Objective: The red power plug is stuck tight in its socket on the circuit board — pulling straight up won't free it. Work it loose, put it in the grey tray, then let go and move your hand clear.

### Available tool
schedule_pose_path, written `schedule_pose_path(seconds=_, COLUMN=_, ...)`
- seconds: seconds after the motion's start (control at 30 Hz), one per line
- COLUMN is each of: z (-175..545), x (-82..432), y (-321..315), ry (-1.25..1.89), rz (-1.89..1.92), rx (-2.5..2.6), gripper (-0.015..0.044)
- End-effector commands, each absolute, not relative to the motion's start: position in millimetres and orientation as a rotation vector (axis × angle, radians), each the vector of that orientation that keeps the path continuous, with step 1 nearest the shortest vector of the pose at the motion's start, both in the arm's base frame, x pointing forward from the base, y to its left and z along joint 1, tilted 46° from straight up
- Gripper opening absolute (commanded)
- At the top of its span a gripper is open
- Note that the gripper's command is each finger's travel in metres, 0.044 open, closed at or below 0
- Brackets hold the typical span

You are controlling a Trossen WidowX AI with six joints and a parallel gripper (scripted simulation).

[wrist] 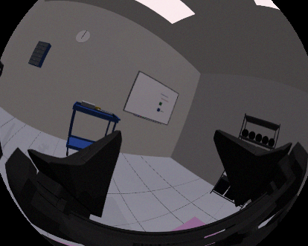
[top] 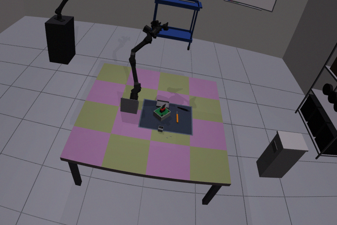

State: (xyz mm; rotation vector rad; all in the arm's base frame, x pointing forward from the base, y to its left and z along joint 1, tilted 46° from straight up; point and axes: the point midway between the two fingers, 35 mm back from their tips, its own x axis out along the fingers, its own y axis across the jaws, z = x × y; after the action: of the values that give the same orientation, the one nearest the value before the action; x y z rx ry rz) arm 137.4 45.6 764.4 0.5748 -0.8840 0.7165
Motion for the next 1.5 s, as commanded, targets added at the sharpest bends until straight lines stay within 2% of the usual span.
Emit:
schedule_pose_path(seconds=0.0, z=754.7, x=162.1, y=42.5, ry=-0.835, rz=0.673, rx=0.572, gripper=0.0430)
schedule_pose_path(seconds=0.47, z=657.0, x=307.8, y=9.9, ry=-0.442, rz=0.406, rx=0.538, gripper=0.0430)
schedule_pose_path(seconds=0.7, z=563.4, x=381.8, y=-21.5, ry=-0.145, rz=0.256, rx=0.529, gripper=0.0430)
schedule_pose_path(seconds=0.87, z=485.5, x=416.6, y=-47.7, ry=0.080, rz=0.158, rx=0.541, gripper=0.0430)
schedule_pose_path(seconds=1.17, z=329.8, x=434.2, y=-87.0, ry=0.530, rz=0.030, rx=0.590, gripper=0.0430)
schedule_pose_path(seconds=1.47, z=180.3, x=385.0, y=-104.9, ry=1.029, rz=-0.029, rx=0.734, gripper=0.0430)
